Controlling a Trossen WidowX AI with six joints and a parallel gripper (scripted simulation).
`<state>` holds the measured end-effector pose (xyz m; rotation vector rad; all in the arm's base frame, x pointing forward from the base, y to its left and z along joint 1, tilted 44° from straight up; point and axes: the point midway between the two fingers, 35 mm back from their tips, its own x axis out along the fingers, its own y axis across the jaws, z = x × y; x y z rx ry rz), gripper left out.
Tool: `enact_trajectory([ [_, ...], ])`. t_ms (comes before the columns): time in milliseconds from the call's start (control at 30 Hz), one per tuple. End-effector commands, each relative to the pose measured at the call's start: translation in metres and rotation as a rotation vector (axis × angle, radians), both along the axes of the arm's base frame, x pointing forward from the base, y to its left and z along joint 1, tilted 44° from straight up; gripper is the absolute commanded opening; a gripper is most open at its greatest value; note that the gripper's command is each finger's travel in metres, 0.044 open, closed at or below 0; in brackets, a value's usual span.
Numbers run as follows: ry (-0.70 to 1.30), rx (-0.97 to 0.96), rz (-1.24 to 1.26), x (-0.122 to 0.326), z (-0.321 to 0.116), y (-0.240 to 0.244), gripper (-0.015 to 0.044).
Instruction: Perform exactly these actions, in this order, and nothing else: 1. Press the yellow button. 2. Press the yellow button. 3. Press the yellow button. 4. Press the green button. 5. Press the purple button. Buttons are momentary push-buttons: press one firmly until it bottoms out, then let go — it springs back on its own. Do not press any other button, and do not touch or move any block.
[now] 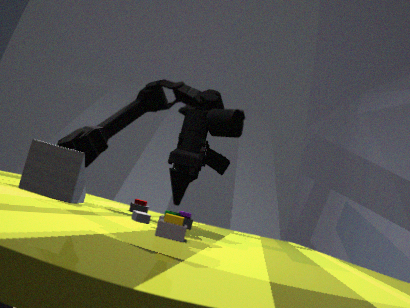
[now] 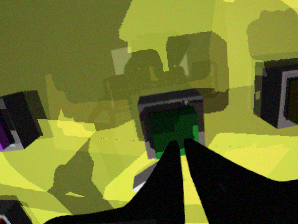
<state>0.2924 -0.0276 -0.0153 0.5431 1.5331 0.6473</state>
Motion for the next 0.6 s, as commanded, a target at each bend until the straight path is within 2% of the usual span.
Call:
enact_trajectory([
  [0, 0.008, 0.006, -0.003, -0.003, -0.005, 0.006, 0.0020],
  [567, 0.008, 0.007, -0.003, -0.004, -0.016, 0.017, 0.0020],
])
